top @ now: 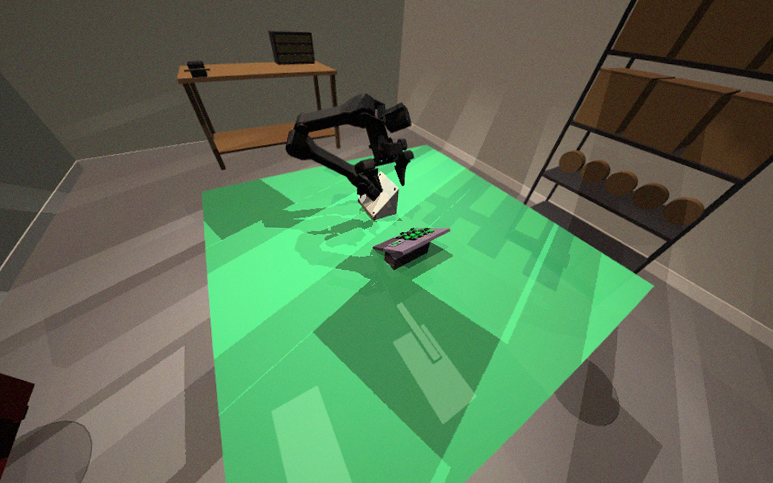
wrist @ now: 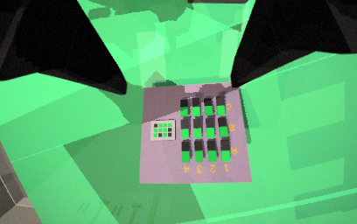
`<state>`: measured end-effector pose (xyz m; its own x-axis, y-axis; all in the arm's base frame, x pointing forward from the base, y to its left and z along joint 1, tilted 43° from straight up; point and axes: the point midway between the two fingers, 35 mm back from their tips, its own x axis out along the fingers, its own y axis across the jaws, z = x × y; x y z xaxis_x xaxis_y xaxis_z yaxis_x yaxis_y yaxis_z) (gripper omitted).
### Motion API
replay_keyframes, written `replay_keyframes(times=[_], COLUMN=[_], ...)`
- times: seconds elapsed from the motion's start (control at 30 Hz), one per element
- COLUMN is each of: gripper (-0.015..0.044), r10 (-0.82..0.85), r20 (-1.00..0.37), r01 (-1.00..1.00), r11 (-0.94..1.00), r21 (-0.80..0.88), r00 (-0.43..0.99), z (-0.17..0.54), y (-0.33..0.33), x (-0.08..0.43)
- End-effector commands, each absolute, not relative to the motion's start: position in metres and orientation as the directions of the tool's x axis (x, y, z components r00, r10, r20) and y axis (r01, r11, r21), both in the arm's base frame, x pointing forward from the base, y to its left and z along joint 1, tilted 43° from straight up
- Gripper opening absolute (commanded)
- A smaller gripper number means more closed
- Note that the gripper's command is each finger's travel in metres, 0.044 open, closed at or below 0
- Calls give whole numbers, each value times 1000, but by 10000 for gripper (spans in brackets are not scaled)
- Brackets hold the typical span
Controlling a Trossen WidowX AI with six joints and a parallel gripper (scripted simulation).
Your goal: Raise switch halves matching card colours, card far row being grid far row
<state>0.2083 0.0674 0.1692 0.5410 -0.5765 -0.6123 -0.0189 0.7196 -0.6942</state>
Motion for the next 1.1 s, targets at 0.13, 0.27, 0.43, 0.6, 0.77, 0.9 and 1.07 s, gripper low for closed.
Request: replay_keyframes(times=[0.13,0.27,0.43,0.6,0.77,0.9,1.07], gripper=[269,164,32,0,0,0,0], r10=[-563,-559,-560,-567,-571,-571,-571], r20=[-634,-628,-625,-631,-633,-632,-632], r01=[-27,-21,-18,-17,-17,-16,-16], r11=[736,738,736,736,736,735,735], r21=[-676,-674,-677,-677,-677,-678,-678], r00=[531,541,544,530,523,524,524], z=[145,125,123,108,102,97,94], y=[66,51,46,34,27,22,20], x=[249,297,304,318,324,329,331])
